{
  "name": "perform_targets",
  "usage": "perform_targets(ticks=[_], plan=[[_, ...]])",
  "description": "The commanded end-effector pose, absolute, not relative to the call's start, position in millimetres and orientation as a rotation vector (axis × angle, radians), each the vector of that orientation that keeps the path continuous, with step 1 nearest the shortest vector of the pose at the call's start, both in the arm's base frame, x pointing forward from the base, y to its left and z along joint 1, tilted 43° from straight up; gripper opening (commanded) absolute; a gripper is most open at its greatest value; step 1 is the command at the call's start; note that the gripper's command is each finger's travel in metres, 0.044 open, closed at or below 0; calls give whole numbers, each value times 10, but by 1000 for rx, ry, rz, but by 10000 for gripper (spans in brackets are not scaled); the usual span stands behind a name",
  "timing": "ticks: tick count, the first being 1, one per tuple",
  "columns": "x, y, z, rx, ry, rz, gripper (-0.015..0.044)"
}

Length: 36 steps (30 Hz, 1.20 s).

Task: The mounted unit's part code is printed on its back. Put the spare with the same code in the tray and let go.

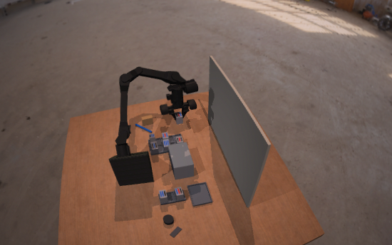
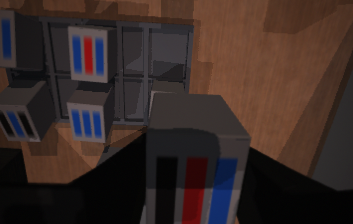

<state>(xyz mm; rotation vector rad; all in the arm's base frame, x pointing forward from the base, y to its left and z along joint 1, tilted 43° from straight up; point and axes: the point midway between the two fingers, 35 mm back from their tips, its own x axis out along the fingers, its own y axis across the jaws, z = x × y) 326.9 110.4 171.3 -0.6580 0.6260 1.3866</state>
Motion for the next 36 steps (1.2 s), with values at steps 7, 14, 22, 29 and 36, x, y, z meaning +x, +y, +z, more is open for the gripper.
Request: perform_targets(ticks=[7, 14, 22, 29, 36], plan=[[3591, 544, 1318, -679, 659, 1355, 0], [3731, 148, 1001, -692, 674, 1352, 0], [3795, -331, 613, -690, 695, 1348, 0], [3754, -715, 306, -657, 737, 1331, 0], [3666, -1081, -46, -651, 734, 1342, 0]])
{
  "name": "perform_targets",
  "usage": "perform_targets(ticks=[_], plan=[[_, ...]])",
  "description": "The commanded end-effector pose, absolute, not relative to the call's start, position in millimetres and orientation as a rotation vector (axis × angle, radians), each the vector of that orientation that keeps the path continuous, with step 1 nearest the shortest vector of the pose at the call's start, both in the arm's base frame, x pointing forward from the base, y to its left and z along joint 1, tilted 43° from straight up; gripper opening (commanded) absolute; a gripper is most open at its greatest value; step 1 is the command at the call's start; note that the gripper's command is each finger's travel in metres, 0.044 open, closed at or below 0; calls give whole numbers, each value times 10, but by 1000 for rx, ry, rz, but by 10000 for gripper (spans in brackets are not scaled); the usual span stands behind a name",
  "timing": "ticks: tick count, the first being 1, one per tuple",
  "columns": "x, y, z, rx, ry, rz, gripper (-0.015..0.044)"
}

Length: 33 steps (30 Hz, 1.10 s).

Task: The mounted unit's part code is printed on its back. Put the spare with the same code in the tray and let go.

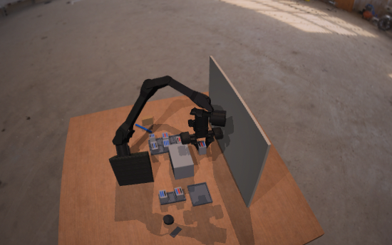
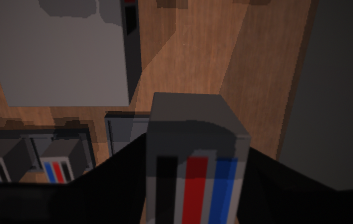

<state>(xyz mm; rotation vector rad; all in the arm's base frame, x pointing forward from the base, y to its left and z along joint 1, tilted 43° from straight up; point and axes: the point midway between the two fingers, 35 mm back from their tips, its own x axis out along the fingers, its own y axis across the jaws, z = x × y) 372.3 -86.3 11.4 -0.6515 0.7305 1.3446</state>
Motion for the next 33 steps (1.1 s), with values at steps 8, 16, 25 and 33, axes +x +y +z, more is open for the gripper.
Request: perform_targets(ticks=[8, 16, 25, 33], plan=[[3497, -1453, -453, -652, 703, 1363, 0], [3275, -1765, -845, -663, 642, 1382, 0], [3236, -1804, -918, -665, 631, 1385, 0], [3263, -1740, -1005, -665, 631, 1385, 0]])
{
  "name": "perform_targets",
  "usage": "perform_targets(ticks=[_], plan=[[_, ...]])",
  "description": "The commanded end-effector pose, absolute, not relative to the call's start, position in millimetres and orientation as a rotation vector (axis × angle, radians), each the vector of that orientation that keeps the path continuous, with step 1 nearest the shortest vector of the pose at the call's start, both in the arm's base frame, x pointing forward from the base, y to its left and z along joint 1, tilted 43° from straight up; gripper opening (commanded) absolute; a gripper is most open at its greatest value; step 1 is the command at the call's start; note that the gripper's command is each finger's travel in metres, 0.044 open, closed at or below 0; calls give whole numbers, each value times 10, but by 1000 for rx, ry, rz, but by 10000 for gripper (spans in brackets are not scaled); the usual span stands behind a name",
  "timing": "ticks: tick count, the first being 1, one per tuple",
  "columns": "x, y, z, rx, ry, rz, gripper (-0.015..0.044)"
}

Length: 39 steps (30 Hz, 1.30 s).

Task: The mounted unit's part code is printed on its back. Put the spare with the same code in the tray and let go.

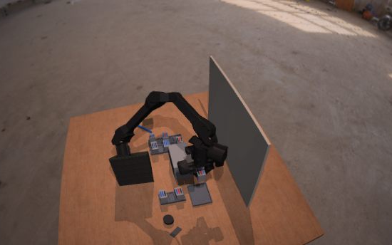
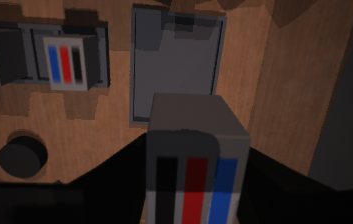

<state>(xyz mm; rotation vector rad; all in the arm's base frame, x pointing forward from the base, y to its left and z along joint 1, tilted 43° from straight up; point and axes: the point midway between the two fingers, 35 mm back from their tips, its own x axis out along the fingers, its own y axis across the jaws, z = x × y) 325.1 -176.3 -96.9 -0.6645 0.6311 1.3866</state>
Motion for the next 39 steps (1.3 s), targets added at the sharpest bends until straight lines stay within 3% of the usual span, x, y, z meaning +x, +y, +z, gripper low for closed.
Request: perform_targets(ticks=[1, 39], plan=[[3267, -1732, -1016, -665, 632, 1384, 0], [3360, -1400, -1416, -667, 633, 1383, 0]])
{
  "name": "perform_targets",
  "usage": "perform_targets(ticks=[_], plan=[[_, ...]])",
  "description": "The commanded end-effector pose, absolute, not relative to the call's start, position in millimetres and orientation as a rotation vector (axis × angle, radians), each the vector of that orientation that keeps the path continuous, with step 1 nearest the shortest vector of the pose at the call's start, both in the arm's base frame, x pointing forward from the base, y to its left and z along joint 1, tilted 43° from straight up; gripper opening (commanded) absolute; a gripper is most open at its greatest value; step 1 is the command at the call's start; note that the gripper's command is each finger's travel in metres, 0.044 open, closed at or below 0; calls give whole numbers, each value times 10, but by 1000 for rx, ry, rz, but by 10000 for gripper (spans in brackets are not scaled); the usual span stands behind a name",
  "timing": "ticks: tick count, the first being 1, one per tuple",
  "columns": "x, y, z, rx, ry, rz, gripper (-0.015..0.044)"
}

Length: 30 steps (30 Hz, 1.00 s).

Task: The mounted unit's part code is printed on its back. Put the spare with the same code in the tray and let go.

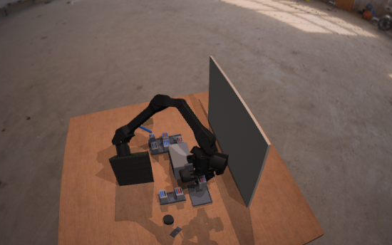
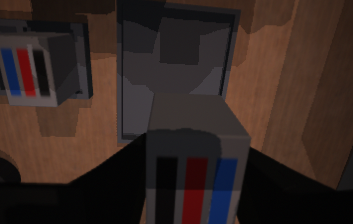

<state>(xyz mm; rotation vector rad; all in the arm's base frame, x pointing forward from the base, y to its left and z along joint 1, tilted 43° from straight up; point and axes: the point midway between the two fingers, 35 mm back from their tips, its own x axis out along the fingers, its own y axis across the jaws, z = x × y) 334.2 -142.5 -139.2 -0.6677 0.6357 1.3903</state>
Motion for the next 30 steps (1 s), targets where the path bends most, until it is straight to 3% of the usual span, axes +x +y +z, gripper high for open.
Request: perform_targets(ticks=[1, 30], plan=[[3362, -1391, -1426, -667, 633, 1383, 0], [3386, -1120, -1706, -665, 630, 1383, 0]])
